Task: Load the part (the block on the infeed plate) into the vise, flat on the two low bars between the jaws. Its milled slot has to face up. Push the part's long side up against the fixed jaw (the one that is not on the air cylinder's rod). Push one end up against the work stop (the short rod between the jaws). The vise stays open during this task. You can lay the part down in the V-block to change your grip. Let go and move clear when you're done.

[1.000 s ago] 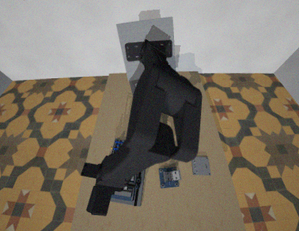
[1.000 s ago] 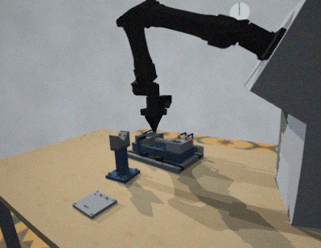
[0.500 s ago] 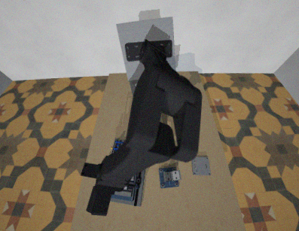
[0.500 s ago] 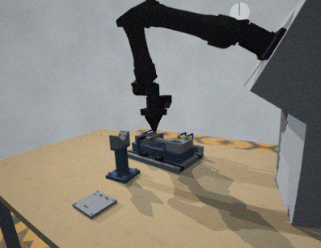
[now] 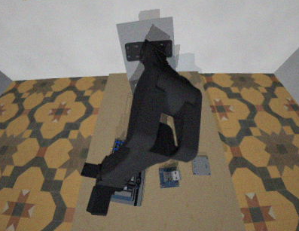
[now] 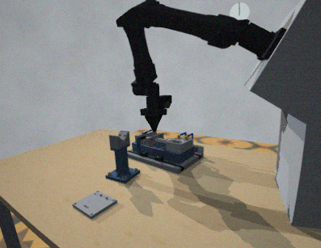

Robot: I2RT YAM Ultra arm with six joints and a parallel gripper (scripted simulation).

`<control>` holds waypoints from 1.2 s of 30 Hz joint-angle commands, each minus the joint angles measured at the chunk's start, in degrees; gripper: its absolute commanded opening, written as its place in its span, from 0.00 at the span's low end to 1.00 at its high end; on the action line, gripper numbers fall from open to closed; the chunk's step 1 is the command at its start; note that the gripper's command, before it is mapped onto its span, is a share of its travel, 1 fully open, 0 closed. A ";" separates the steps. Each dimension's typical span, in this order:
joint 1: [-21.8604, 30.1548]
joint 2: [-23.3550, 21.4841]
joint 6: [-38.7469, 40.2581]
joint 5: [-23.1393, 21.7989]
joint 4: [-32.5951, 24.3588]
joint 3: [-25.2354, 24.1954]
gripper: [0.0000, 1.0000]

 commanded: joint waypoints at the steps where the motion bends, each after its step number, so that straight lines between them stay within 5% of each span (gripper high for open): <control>1: -1.16 0.40 -0.21 0.57 0.16 1.56 0.00; 36: -1.30 0.33 -0.51 0.26 0.42 0.07 0.00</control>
